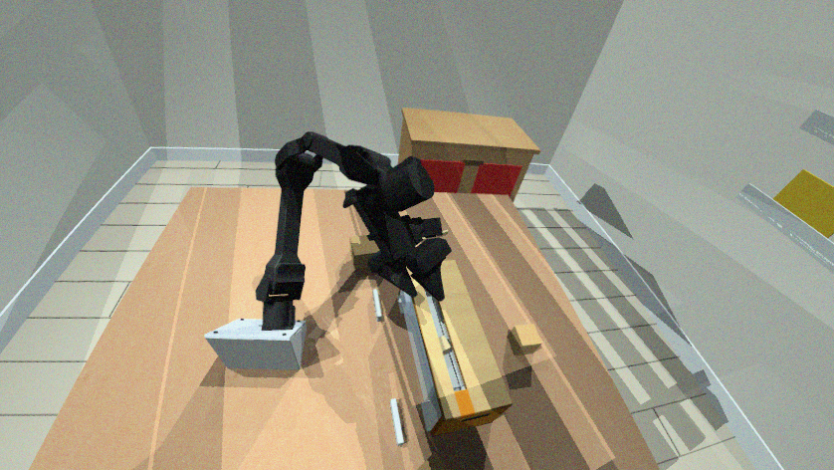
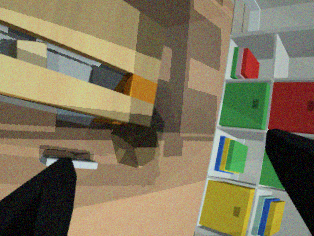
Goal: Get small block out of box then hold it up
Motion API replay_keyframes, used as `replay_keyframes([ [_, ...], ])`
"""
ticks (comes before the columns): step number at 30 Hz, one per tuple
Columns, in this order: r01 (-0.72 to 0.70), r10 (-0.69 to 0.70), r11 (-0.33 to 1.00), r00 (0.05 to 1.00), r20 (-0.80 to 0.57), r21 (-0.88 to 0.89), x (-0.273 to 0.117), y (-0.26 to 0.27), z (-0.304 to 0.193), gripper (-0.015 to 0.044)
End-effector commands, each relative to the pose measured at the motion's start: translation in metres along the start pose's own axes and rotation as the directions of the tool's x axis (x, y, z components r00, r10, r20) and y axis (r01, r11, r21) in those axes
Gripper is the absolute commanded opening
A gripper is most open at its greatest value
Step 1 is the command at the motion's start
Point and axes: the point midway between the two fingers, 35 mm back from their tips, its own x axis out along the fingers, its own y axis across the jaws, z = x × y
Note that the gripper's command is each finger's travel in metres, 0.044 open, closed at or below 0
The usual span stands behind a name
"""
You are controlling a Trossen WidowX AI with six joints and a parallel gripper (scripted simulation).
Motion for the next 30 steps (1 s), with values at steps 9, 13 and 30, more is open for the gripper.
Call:
replay_keyframes([
  [9,-0.464,0.459,0.305,0.837,-0.299,-0.832,0.085,0.099,0.028,0.04],
  [13,-0.465,0.462,0.293,0.834,-0.302,-0.836,0.085,0.1,0.028,0.04],
  [30,-0.465,0.462,0.293,0.834,-0.302,-0.836,0.094,0.108,0.027,0.04],
])
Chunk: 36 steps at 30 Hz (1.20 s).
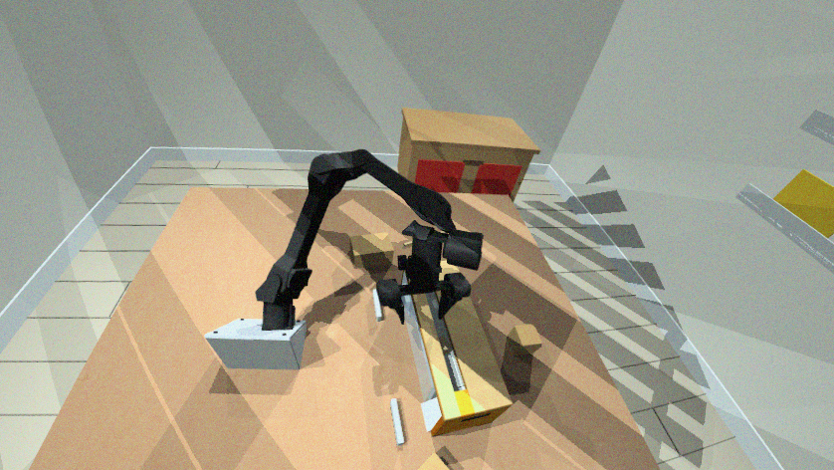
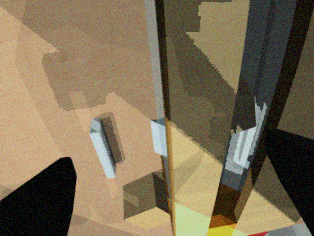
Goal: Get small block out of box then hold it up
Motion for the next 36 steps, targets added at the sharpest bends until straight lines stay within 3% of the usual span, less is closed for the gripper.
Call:
replay_keyframes([
  [1,-0.006,0.006,1.0,1.0,-0.001,0.003,0.007,0.001,0.002,0.04],
  [36,-0.005,0.005,1.0,1.0,0.001,0.003,0.06,0.001,0.022,0.04],
])
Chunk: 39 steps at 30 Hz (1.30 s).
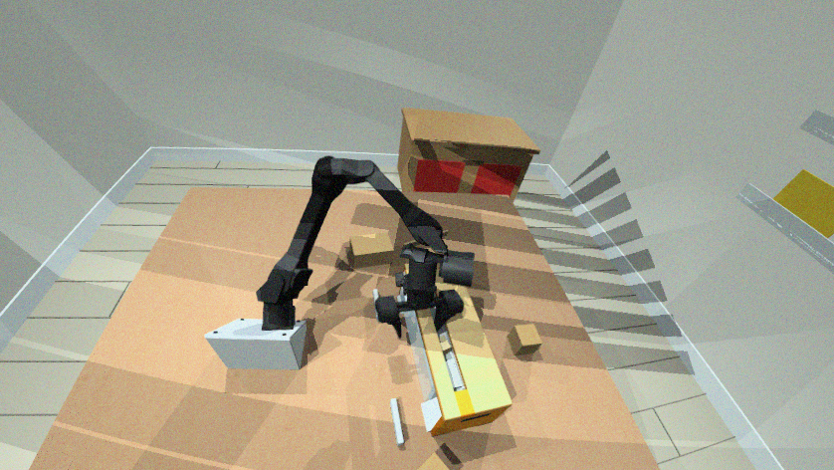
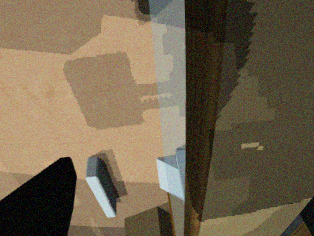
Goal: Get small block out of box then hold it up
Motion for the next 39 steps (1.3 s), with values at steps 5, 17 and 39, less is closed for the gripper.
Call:
replay_keyframes([
  [5,0.0,0.0,1.0,1.0,0.001,0.0,0.004,0.0,0.002,0.04],
  [17,0.0,0.0,1.0,1.0,0.0,-0.001,0.014,0.001,-0.021,0.04],
  [39,0.0,0.0,1.0,1.0,-0.002,-0.002,0.031,0.001,-0.069,0.04],
])
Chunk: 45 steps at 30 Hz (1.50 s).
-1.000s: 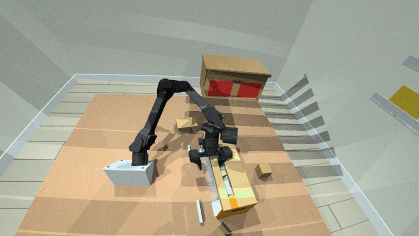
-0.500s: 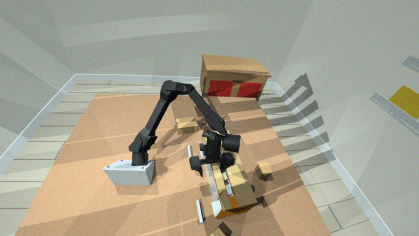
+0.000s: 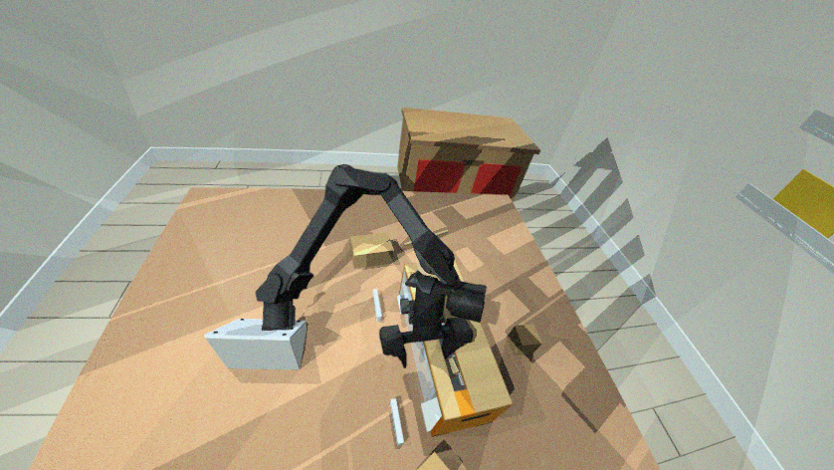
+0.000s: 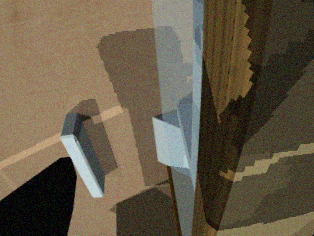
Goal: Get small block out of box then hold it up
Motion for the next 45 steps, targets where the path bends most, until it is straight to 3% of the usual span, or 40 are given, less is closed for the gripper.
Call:
replay_keyframes([
  [1,0.002,-0.002,1.0,1.0,-0.008,-0.003,0.002,-0.001,-0.01,0.04],
  [25,0.002,-0.002,1.0,1.0,-0.01,-0.003,0.02,-0.001,-0.061,0.04],
  [33,0.0,0.0,1.0,1.0,-0.005,0.0,-0.041,0.0,-0.076,0.04],
  [38,0.012,-0.012,1.0,1.0,-0.008,0.008,-0.04,-0.001,-0.077,0.04],
  [40,0.017,-0.017,0.997,1.0,-0.002,0.078,-0.04,0.0,-0.078,0.0348],
  [42,0.024,-0.029,0.962,0.999,0.015,0.273,-0.039,0.001,-0.081,0.0295],
  [45,0.017,-0.049,0.823,0.998,0.041,0.567,-0.039,0.004,-0.085,0.0285],
])
